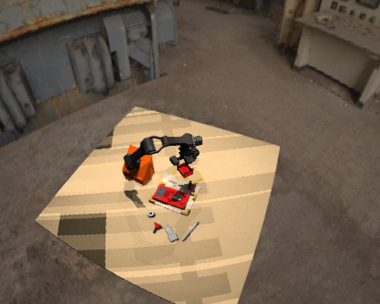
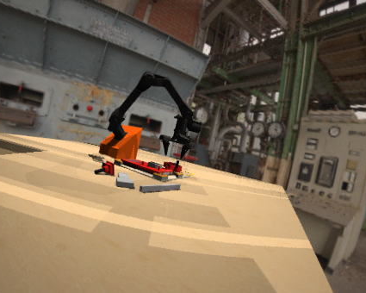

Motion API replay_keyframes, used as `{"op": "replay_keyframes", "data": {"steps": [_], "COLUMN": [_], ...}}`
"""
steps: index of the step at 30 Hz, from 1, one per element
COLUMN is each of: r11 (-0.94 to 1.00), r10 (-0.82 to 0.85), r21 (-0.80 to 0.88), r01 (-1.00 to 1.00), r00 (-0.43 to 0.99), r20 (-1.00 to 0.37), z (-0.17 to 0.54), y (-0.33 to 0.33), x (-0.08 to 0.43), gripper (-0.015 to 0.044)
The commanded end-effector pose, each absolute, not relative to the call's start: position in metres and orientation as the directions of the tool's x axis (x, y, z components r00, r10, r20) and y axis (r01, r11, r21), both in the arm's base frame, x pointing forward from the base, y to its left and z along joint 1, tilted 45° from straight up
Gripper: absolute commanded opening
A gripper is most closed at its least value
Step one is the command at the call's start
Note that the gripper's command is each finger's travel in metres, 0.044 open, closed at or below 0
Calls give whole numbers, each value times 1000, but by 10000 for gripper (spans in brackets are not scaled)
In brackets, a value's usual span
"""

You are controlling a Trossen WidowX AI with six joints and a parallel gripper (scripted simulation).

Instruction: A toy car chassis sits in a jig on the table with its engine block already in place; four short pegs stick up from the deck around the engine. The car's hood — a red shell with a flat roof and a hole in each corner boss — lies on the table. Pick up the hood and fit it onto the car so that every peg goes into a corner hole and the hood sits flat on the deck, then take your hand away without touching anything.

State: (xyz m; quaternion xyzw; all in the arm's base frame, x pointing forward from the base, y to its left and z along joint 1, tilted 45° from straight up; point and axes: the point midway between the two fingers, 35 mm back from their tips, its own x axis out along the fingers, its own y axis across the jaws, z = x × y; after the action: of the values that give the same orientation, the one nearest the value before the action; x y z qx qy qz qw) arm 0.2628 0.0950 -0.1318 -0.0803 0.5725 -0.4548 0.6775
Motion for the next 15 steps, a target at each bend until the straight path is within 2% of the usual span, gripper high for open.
{"op": "replay_keyframes", "data": {"steps": [1, 15], "r11": [591, 595], "r10": [-695, -696], "r21": [-604, -604], "r01": [535, 530], "r00": [-43, -35], "r20": [-718, -717], "z": [-107, -111], "y": [121, 119], "x": [267, 267], "gripper": [440, 440]}}
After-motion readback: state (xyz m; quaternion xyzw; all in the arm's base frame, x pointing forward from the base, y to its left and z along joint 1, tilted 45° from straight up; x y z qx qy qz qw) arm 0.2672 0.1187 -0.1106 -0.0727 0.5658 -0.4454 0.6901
